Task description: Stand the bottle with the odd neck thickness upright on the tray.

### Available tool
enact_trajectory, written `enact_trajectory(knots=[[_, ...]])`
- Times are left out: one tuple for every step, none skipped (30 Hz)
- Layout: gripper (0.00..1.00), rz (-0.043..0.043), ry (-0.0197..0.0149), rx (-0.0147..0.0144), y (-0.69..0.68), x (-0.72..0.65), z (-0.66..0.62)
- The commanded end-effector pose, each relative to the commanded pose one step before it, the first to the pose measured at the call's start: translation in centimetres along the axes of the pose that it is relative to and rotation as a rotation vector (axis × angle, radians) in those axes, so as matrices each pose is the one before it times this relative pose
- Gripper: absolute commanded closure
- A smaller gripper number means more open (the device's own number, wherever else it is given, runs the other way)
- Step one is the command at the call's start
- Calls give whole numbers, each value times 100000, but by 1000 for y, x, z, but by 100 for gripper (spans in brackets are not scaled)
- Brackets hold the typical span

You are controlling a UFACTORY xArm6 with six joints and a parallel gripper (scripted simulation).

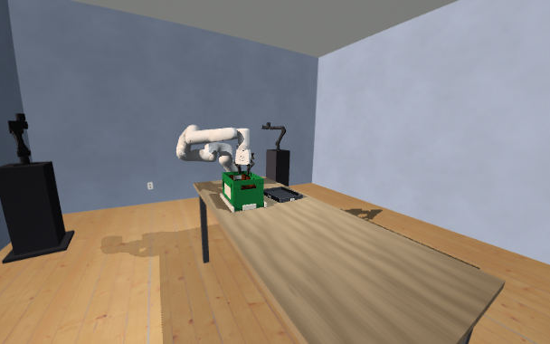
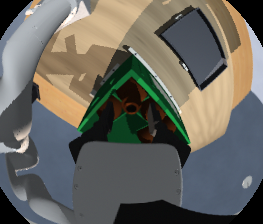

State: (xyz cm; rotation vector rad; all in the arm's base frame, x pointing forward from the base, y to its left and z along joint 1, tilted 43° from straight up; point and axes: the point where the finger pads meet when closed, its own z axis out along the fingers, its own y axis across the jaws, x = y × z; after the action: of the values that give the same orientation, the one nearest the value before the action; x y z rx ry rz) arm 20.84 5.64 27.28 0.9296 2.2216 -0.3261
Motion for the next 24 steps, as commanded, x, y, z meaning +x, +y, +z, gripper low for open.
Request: enact_trajectory(knots=[[35, 96, 96, -168, 51, -32, 226], [35, 0, 0, 0, 0, 0, 0], [35, 1, 1, 0, 1, 0, 127], [35, 0, 0, 0, 0, 0, 125], [35, 0, 0, 0, 0, 0, 123], [35, -1, -1, 0, 0, 0, 121], [35, 1, 1, 0, 1, 0, 117], [35, 0, 0, 0, 0, 0, 113], [35, 0, 0, 0, 0, 0, 110], [35, -1, -1, 0, -1, 0, 105], [35, 1, 1, 0, 1, 0, 99], [35, 0, 0, 0, 0, 0, 95], [35, 0, 0, 0, 0, 0, 89], [35, 0, 0, 0, 0, 0, 84], [35, -1, -1, 0, -1, 0, 78], [35, 0, 0, 0, 0, 0, 71], [35, 0, 0, 0, 0, 0, 65], [35, 0, 0, 0, 0, 0, 0], [35, 0, 0, 0, 0, 0, 0], [35, 0, 0, 0, 0, 0, 59], [35, 0, 0, 0, 0, 0, 53], [35, 0, 0, 0, 0, 0, 46], [35, 0, 0, 0, 0, 0, 40], [35, 0, 0, 0, 0, 0, 34]])
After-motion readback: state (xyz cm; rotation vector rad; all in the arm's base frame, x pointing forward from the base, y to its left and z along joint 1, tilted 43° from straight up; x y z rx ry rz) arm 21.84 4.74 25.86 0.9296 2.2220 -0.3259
